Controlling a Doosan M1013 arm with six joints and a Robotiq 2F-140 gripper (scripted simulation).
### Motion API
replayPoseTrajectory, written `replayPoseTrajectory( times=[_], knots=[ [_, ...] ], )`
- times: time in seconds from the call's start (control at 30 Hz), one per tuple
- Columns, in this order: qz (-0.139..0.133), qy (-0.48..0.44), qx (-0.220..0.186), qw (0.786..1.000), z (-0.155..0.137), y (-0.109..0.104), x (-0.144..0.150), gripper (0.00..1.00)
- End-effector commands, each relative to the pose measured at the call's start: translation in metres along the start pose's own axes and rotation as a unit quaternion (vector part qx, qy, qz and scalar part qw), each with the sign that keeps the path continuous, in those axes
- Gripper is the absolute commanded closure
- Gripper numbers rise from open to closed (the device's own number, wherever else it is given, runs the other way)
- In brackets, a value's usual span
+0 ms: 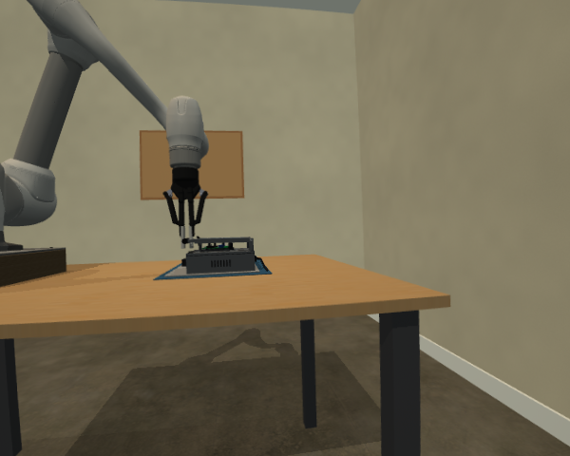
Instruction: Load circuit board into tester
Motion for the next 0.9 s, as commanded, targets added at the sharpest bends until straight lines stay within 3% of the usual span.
replayPoseTrajectory(
  times=[0.0,0.87],
  knots=[
    [0.001,0.000,-0.002,1.000,-0.0017,0.0029,-0.0005,1.00],
    [0.001,0.000,-0.002,1.000,-0.0017,0.0059,-0.0005,1.00]
  ],
)
Point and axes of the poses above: the point where the finger pads meet when closed, its own y axis out along the fingers, its own x axis across the jaws, z = x × y, the point moved 7 cm from there along -y, back along the fingers, and after that the axes turned 15 degrees about -y, right-handed, at the moved point
